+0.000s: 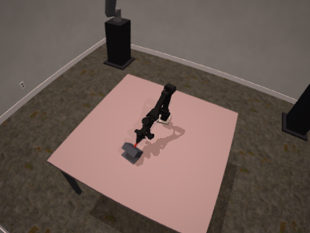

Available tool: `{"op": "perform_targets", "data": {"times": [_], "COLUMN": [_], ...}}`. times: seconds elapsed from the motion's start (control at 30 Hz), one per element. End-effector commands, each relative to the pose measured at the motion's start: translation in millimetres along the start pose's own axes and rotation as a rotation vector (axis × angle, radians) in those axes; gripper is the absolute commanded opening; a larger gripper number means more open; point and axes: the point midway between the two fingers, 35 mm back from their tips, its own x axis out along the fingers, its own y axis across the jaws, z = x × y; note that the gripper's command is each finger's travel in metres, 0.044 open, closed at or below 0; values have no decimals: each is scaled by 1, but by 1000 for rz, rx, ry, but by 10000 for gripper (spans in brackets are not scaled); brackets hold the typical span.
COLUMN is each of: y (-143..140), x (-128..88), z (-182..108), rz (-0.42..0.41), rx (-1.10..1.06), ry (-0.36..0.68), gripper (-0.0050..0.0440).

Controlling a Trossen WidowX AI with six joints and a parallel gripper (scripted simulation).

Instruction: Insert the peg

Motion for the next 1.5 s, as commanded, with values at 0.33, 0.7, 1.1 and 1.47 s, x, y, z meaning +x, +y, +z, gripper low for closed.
{"op": "perform_targets", "data": {"times": [0.33,0.7,1.1,1.47], "y": [-9,-9,-9,-9], "x": [-1,0,2,3], "z": [0,0,0,0], "rz": [-25,-25,-25,-25], "rx": [-3,-3,-3,-3], "ry": [-2,-2,-2,-2], "gripper": [0,0,0,0]}}
